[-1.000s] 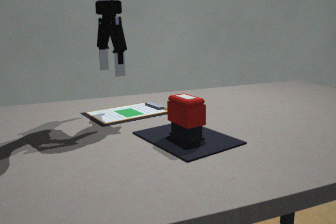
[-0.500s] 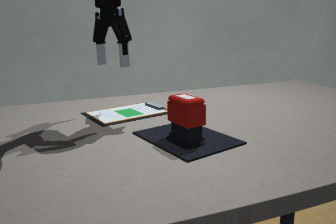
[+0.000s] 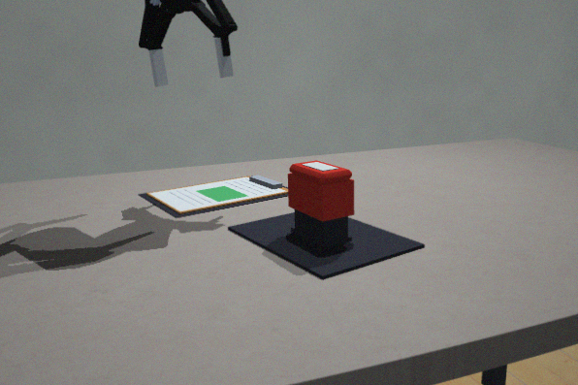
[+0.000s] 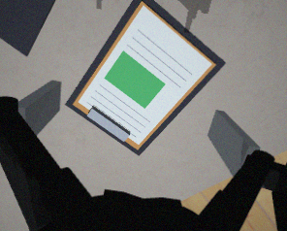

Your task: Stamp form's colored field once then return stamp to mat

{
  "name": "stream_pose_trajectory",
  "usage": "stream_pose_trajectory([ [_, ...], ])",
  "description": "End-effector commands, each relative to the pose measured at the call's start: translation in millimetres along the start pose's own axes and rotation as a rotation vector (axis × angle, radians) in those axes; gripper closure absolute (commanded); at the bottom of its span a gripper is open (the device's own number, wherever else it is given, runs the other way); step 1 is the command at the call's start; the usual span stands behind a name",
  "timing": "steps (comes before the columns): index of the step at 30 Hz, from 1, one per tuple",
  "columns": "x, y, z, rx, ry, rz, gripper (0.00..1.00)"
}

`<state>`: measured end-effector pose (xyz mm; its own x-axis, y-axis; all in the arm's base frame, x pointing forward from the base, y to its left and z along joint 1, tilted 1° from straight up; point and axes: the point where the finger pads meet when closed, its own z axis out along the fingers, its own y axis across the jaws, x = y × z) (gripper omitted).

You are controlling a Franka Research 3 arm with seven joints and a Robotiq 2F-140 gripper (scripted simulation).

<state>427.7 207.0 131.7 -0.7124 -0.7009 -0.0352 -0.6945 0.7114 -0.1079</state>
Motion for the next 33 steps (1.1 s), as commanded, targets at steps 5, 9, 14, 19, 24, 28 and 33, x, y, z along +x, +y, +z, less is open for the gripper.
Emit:
stream_pose_trajectory([
  [5,5.4,0.1,1.0,-0.033,-0.002,-0.374,0.46],
  [9,7.5,-6.2,2.7,-0.036,0.000,-0.475,0.46],
  [14,18.6,-40.7,12.0,-0.041,0.003,-0.584,0.46],
  [19,35.7,-93.8,26.2,-0.045,0.013,-0.644,0.46],
  [24,55.8,-156.0,42.8,-0.050,0.024,-0.708,0.46],
  [28,73.1,-209.8,57.2,-0.052,0.030,-0.734,0.46],
  [33,88.1,-256.2,69.7,-0.055,0.035,-0.768,0.46],
])
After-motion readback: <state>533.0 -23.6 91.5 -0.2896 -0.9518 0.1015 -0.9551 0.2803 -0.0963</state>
